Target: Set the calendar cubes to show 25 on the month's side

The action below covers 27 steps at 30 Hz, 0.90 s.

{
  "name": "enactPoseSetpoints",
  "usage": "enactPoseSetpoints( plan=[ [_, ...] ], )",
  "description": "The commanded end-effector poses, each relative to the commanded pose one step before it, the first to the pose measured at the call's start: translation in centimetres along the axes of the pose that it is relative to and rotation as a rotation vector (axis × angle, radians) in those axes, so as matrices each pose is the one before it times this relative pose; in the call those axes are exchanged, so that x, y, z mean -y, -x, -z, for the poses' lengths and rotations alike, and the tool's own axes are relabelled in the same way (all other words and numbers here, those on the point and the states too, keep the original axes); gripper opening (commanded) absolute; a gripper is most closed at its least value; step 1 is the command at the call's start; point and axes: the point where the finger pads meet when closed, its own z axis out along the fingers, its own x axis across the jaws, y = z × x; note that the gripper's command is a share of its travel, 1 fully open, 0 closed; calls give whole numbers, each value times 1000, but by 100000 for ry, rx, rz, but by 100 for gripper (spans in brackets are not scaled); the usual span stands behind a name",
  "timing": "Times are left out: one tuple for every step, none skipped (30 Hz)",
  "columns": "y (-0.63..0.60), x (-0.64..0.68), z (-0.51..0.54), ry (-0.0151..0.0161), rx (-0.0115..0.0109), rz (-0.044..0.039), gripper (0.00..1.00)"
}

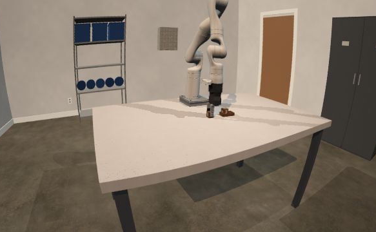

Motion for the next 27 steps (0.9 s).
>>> enactPoseSetpoints(
  plan=[
    [43, 0, 37, 8, 131, -4, 60],
    [0, 0, 0, 0, 0, 0, 60],
    [0, 0, 0, 0, 0, 0, 60],
    [0, 0, 0, 0, 0, 0, 60],
    [0, 0, 0, 0, 0, 0, 60],
    [0, 0, 0, 0, 0, 0, 60],
    [0, 0, 0, 0, 0, 0, 60],
    [0, 0, 0, 0, 0, 0, 60],
    [0, 0, 0, 0, 0, 0, 60],
    [0, 0, 0, 0, 0, 0, 60],
    [0, 0, 0, 0, 0, 0, 60],
    [0, 0, 0, 0, 0, 0, 60],
    [0, 0, 0, 0, 0, 0, 60],
    [0, 0, 0, 0, 0, 0, 60],
    [0, 0, 0, 0, 0, 0, 60],
    [0, 0, 2, 0, 0, 0, 60],
    [0, 0, 12, 0, 0, 0, 60],
    [0, 0, 31, 0, 0, 1, 60],
    [1, 0, 57, 0, 1, 1, 60],
    [1, 0, 88, 0, 1, 1, 60],
    [0, 0, 124, 0, 0, 0, 60],
    [0, 0, 0, 0, 0, 0, 60],
    [0, 0, 0, 0, 0, 0, 60],
    [-1, 0, 162, 1, -2, -2, 60],
    [1, 0, 204, 0, 2, 2, 60],
    [-1, 0, 245, 0, -1, -1, 60],
    [1, 0, 288, 0, 1, 1, 60]
  ],
)
